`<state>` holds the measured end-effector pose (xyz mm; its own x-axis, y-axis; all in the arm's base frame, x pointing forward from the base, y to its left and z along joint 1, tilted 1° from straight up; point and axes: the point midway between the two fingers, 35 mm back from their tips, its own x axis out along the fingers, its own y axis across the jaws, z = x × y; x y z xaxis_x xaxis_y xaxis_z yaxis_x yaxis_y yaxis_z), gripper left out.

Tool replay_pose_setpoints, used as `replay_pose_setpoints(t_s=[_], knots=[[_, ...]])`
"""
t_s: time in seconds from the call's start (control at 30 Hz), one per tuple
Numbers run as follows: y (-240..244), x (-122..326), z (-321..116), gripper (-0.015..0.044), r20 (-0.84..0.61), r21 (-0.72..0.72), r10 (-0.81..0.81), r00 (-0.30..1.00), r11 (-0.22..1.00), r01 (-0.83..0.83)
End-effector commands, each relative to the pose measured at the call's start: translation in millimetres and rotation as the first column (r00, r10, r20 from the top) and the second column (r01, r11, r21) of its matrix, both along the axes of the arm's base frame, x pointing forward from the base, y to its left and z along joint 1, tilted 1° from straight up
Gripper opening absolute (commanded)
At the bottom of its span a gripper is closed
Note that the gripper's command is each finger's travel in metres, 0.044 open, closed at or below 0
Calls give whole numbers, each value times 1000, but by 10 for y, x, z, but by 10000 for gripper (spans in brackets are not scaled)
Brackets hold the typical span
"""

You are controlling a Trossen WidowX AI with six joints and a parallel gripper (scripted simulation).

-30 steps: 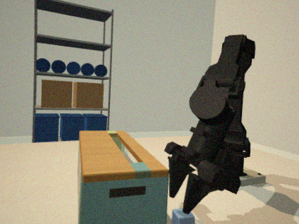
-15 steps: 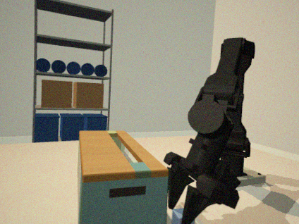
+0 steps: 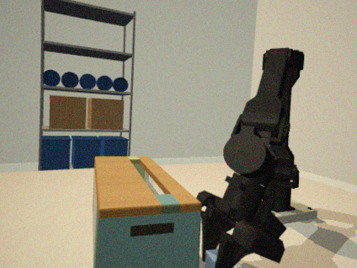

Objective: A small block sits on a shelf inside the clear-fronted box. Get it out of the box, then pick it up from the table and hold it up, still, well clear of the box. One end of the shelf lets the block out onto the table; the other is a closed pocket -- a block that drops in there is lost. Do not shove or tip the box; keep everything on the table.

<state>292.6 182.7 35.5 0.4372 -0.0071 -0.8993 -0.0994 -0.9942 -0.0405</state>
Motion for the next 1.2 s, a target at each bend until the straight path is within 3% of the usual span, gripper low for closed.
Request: replay_pose_setpoints(t_s=[0.0, 0.23, 0.47, 0.67, 1.17], knots=[[-4, 3, -13, 128, 1, -4, 2, 1000, 1000, -2], [0, 8, 87, 0, 1, -4, 2, 1000, 1000, -2], [-17, -13, 569, 0, 1, -2, 0, 1000, 1000, 0], [-31, -30, 641, 0, 0, -1, 13, 1000, 1000, -13], [-250, -342, 1152, 0, 20, 0, 319, 947, 948, -319]])
